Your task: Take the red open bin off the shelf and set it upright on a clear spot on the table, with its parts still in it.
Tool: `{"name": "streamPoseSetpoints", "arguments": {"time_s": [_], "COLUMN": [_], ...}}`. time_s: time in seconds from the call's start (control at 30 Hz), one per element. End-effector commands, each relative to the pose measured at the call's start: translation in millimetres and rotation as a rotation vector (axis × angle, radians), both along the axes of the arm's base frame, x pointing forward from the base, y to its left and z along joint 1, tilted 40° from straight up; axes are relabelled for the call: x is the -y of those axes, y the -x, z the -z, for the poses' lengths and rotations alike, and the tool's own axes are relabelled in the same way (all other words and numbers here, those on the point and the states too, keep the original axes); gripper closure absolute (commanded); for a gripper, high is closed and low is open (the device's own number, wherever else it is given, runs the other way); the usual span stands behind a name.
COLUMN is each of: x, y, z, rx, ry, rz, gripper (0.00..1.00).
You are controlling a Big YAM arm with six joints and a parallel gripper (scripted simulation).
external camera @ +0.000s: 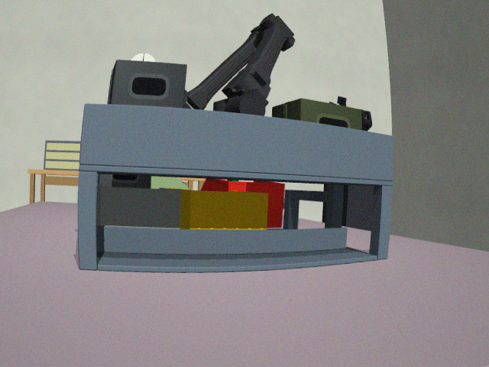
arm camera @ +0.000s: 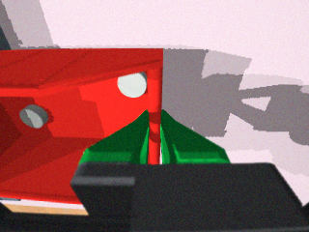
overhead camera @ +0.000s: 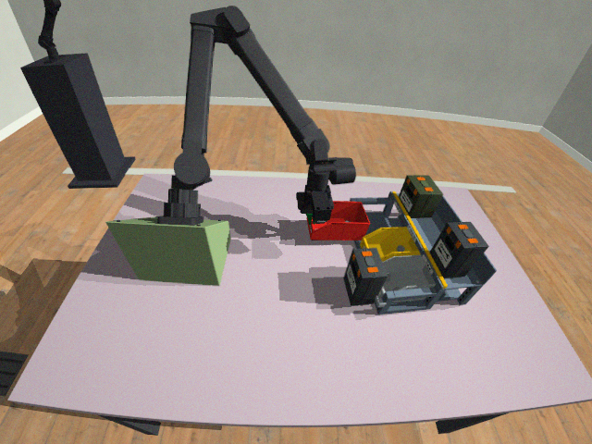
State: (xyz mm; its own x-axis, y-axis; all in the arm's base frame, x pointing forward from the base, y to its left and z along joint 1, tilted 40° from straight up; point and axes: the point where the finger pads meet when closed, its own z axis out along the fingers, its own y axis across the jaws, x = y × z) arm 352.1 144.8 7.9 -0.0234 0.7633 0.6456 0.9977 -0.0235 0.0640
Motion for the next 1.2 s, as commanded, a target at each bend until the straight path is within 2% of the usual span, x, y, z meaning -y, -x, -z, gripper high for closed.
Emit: {"name": "streamPoseSetpoints", "arguments": {"time_s": [0.0, 1.17], "x": [-1.0, -1.1], "y": [-4.5, -7.5], "z": [-10.1, -12.2], "rx": [0.034, 0.039], "ry": [0.000, -0.001], "rz": [0.009, 0.010], "gripper": [1.00, 1.00]}}
